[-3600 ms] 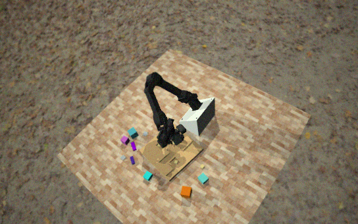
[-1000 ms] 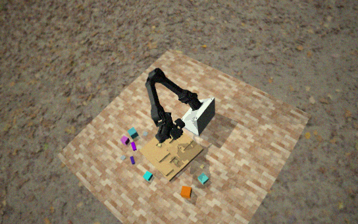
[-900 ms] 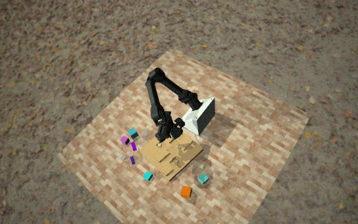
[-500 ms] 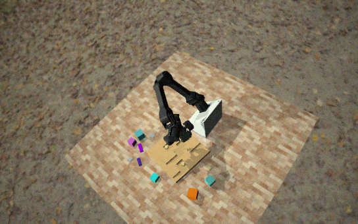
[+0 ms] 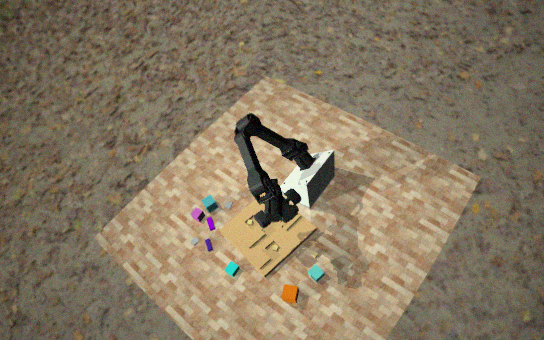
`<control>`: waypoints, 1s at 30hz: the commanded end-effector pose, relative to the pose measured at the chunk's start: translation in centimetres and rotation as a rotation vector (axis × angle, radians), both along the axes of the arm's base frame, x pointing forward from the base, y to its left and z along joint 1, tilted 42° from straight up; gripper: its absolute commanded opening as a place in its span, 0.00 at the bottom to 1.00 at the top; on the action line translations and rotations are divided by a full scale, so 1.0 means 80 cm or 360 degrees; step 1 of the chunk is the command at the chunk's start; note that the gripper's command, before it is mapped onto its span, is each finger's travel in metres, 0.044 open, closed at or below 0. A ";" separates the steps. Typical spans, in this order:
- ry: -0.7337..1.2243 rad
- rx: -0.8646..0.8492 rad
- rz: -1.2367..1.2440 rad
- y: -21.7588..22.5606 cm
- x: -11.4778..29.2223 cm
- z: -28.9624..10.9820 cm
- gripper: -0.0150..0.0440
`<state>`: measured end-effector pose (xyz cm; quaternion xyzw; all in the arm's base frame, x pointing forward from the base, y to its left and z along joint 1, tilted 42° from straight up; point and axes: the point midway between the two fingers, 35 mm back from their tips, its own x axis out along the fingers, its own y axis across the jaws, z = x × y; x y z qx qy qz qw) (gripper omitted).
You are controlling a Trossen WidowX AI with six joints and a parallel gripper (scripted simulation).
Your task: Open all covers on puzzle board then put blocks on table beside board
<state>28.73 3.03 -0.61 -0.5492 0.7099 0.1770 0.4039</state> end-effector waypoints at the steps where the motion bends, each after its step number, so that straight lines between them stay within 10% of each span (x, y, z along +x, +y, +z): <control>1: -0.0006 0.0011 -0.0003 0.018 0.004 -0.011 0.39; 30: -0.0004 0.0013 -0.0008 0.125 -0.003 -0.102 0.39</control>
